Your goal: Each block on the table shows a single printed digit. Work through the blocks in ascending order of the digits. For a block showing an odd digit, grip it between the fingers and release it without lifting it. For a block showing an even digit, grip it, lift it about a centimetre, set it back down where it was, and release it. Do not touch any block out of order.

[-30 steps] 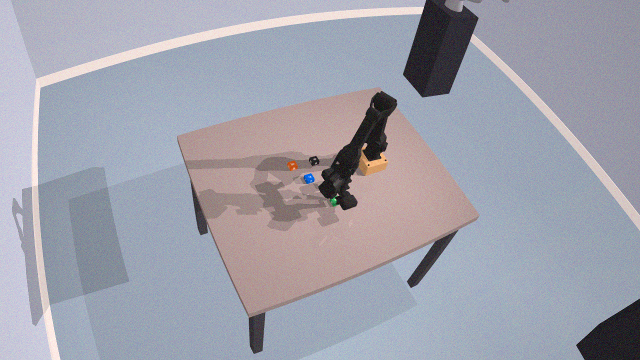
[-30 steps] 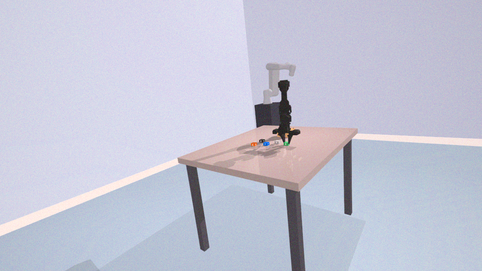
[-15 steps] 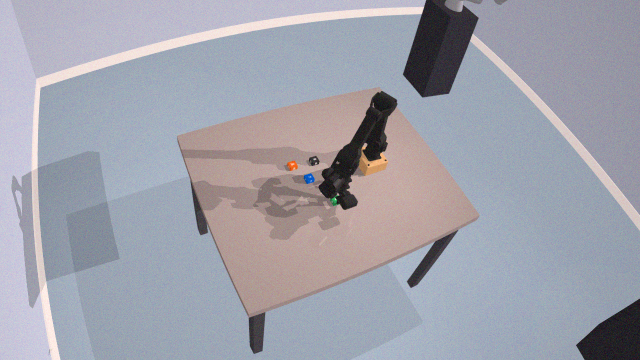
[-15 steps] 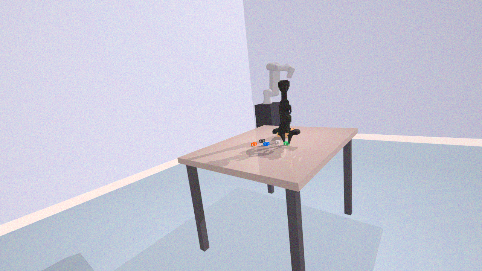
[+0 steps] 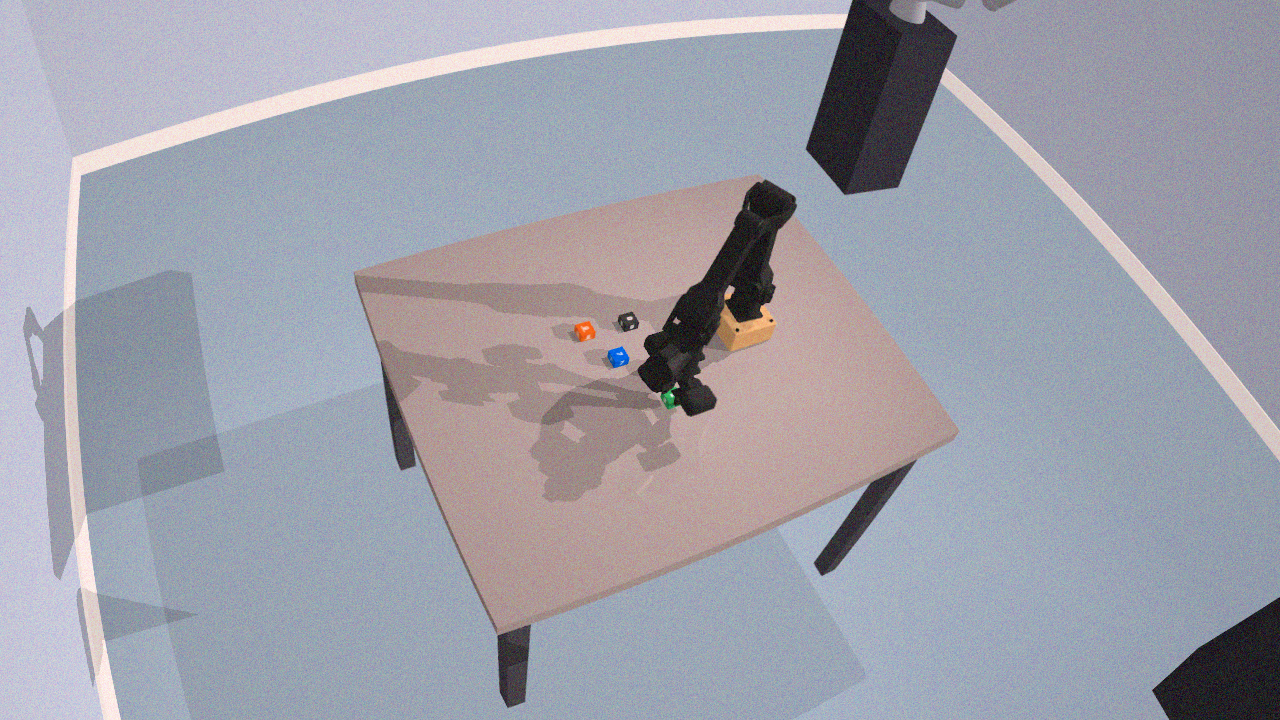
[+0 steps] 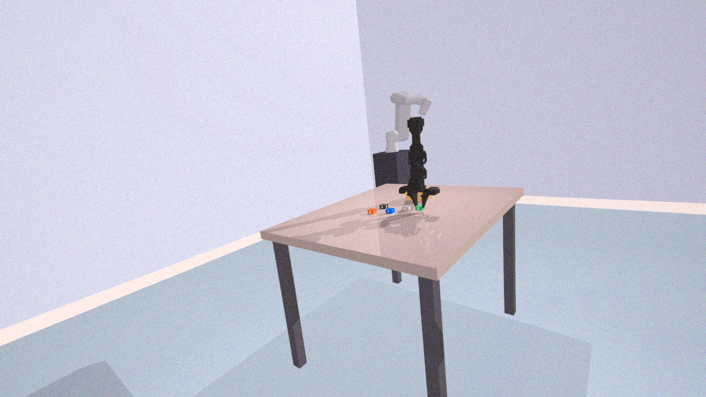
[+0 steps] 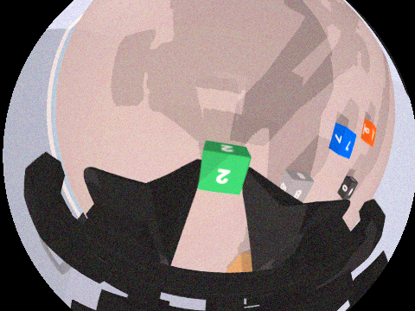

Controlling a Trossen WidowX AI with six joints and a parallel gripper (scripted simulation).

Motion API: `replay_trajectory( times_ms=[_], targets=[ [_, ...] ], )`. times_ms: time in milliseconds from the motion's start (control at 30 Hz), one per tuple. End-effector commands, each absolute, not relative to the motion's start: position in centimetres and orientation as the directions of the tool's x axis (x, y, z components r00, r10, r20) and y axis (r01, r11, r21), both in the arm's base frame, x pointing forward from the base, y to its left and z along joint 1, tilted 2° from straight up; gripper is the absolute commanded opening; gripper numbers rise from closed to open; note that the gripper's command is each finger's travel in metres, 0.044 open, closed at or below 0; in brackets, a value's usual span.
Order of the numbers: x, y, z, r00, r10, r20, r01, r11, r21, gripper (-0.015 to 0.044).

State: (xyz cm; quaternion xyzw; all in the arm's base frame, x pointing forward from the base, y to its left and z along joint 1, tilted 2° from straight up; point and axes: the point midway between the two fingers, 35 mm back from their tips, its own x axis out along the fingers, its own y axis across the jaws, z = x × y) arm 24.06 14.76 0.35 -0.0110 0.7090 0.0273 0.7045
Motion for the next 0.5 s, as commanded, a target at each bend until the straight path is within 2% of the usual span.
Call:
replay_trajectory(
  times_ms=[0,467],
  targets=[
    [24.1,14.8,0.4,-0.007,0.023,-1.0,-0.05,0.998,0.023,0.012],
    [24.0,14.8,-1.0,-0.007,0.023,-1.0,-0.05,0.998,0.023,0.012]
  ],
)
